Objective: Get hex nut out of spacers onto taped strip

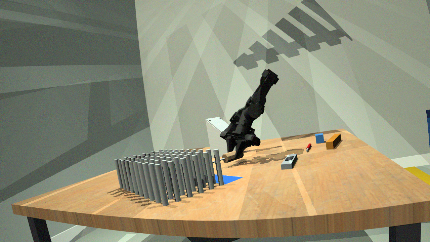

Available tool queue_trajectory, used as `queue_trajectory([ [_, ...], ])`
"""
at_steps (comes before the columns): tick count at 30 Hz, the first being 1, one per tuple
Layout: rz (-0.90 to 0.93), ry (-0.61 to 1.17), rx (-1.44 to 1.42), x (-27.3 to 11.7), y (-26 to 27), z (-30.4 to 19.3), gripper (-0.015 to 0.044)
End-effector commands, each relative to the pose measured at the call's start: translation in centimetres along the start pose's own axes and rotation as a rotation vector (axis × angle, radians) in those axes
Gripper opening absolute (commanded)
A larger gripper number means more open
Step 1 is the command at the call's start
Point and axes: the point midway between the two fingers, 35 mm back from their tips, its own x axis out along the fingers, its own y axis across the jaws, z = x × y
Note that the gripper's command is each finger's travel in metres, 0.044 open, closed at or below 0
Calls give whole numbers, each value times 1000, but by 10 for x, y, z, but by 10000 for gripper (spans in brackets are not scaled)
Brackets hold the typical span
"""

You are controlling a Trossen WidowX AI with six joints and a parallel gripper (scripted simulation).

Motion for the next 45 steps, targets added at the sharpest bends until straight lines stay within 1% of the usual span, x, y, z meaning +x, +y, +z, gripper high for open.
queue_trajectory([
  [1,-3,7,-2,0,-1,-4,0],
  [45,-5,9,-4,15,-2,-26,0],
])
